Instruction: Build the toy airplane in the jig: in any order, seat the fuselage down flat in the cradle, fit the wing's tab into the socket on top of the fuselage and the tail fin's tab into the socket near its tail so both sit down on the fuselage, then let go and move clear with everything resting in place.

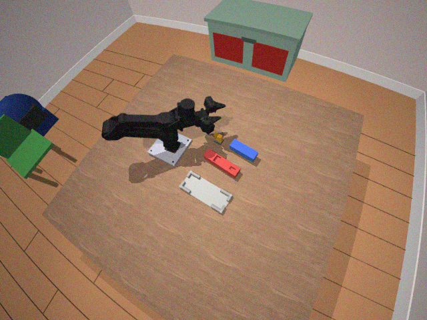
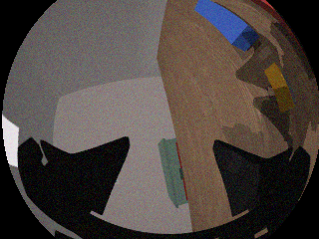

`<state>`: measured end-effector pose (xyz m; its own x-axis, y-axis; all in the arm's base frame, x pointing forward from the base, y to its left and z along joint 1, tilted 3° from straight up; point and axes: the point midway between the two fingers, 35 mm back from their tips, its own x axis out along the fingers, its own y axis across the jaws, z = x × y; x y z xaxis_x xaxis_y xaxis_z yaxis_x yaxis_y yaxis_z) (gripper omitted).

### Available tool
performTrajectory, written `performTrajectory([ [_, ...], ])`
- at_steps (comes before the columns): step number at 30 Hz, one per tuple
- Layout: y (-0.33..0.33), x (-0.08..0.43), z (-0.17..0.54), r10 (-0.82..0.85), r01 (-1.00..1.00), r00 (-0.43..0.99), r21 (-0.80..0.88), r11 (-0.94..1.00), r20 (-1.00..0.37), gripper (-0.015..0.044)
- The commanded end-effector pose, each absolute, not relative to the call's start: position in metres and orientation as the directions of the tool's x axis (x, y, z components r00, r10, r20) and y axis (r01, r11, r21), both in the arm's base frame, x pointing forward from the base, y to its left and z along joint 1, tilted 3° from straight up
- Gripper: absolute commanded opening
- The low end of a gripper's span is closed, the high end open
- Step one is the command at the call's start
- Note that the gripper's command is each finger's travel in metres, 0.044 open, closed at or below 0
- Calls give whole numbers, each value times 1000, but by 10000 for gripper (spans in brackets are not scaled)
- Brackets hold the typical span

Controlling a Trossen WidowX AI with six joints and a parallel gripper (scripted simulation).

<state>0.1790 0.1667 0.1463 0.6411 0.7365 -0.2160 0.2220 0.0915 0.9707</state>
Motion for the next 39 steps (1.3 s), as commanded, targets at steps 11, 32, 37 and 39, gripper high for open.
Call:
performTrajectory([
  [11, 180, 195, 157, 595, 376, 504, 779, 502, -627, 440],
  [32, 190, 200, 174, 67, 250, 42, 75, 965, -997, 440],
  [37, 165, 220, 171, 62, 250, 43, 71, 966, -997, 440],
  [39, 143, 233, 168, 59, 250, 44, 68, 966, -997, 440],
])
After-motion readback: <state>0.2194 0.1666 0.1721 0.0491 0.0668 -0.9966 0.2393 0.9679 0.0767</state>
